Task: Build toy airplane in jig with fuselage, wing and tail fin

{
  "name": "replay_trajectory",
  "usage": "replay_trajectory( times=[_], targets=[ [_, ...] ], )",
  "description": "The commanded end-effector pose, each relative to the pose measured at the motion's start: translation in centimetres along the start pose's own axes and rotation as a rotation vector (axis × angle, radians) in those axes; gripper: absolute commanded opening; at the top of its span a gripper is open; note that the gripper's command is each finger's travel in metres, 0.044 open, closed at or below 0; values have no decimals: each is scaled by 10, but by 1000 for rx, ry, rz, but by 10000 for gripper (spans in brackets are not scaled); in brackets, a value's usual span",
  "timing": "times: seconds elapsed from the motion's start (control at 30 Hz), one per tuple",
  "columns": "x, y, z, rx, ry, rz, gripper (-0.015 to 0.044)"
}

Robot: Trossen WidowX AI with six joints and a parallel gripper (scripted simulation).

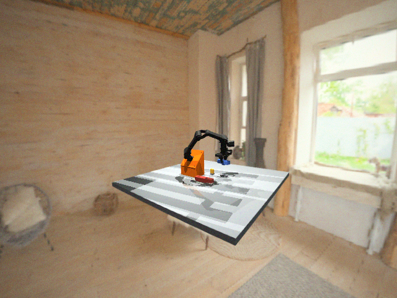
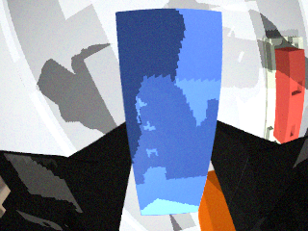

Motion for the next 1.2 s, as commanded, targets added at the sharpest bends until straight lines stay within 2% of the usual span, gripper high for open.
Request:
replay_trajectory(
  times=[0.0,1.17],
  targets=[
    [-2,0,-13,-2,-63,-5,0],
    [-5,-16,-122,-31,-638,-1,0]
  ],
)
Point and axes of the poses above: the point midway between the two fingers, 35 mm back from their tips, its own y axis back along the fingers, its own z axis across the jaws, x = y × z, the point moved 1 cm from there along y, back along the fingers, and after that the axes turned 9 degrees about y, right-handed, at the moved point
